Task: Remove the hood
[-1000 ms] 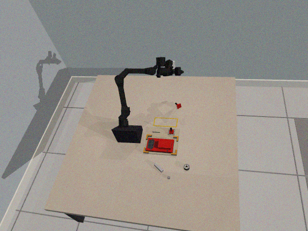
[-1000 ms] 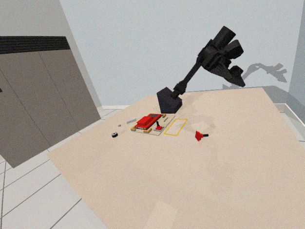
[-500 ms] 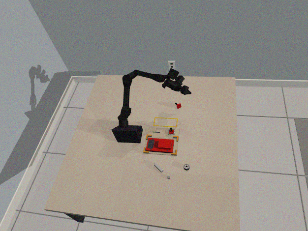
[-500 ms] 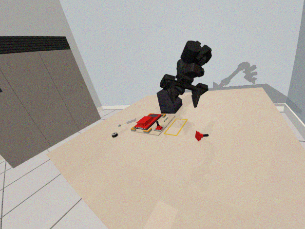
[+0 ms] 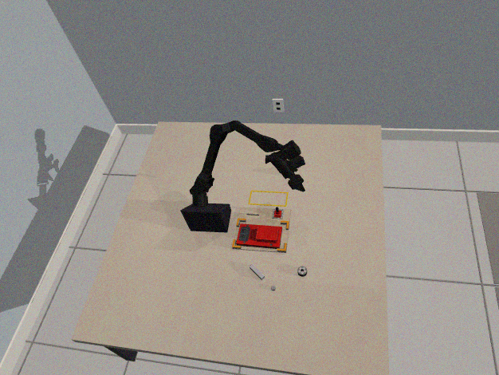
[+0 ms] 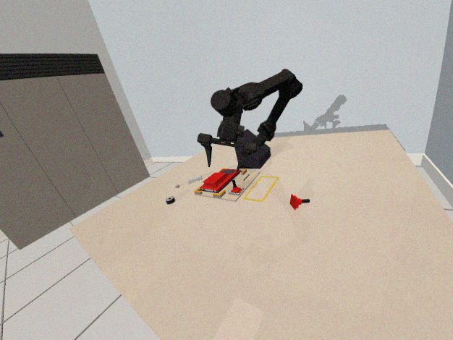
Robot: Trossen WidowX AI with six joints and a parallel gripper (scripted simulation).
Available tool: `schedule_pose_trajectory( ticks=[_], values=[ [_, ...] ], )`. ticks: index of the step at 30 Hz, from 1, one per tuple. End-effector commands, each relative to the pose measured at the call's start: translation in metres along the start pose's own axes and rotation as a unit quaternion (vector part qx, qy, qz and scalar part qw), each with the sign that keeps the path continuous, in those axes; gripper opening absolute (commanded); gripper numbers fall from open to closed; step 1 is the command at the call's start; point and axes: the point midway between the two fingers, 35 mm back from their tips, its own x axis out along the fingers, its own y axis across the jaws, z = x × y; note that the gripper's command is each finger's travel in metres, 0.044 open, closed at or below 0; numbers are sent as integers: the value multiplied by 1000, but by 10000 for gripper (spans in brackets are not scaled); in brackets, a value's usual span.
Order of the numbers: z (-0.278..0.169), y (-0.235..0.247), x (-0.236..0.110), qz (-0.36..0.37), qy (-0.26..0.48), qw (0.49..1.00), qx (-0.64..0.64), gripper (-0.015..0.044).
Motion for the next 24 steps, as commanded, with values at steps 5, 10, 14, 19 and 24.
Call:
schedule_pose_trajectory(
  ticks=[5, 10, 14, 19, 24],
  values=[
    [-74, -53, 10, 6, 95, 993, 74, 440],
    [-128, -74, 12, 35, 155, 978, 136, 440],
    [-171, -84, 11, 69, 199, 959, 191, 440],
    [-215, -85, 6, 121, 239, 928, 257, 440],
    [-220, -85, 6, 128, 244, 924, 266, 440]
  ],
)
